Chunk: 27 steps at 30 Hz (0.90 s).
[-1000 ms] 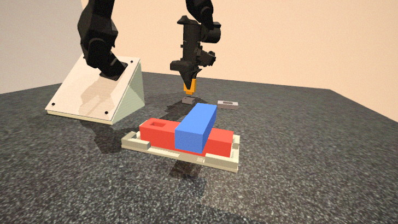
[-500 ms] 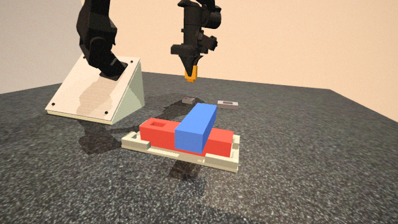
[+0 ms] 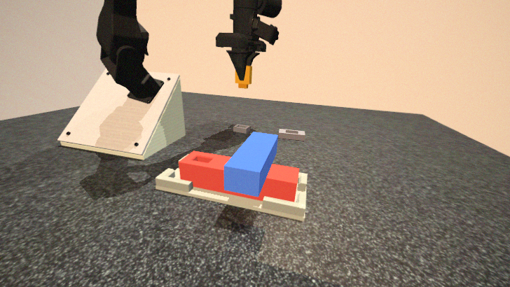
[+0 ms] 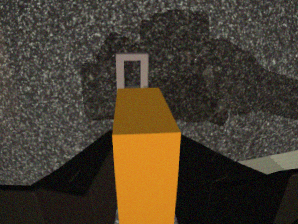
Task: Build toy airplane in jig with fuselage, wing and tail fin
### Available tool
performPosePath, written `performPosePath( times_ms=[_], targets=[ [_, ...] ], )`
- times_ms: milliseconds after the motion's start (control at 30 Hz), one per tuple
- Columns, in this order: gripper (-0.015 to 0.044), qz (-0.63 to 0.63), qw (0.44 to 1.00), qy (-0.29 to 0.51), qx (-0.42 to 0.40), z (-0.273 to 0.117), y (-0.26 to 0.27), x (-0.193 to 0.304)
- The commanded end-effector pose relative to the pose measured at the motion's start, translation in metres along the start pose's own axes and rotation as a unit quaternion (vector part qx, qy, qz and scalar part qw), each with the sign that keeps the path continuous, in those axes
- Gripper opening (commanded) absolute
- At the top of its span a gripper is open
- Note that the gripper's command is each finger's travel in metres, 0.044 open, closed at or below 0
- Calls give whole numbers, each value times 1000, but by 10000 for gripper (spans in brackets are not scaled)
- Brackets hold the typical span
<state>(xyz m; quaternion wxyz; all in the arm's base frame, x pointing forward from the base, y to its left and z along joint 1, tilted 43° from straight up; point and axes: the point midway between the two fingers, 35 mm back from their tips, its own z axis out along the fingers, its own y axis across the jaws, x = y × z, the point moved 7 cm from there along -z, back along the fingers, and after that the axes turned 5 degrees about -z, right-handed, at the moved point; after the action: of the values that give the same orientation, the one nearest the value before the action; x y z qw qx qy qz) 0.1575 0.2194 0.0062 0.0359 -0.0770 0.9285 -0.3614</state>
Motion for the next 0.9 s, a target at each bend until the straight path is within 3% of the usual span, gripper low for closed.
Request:
performPosePath(
  times_ms=[0,867],
  targets=[
    [0,4,1000,-2,-5,-11,-1,0],
    [0,-8,999,-3,-34,-6,-72,-38]
  ],
)
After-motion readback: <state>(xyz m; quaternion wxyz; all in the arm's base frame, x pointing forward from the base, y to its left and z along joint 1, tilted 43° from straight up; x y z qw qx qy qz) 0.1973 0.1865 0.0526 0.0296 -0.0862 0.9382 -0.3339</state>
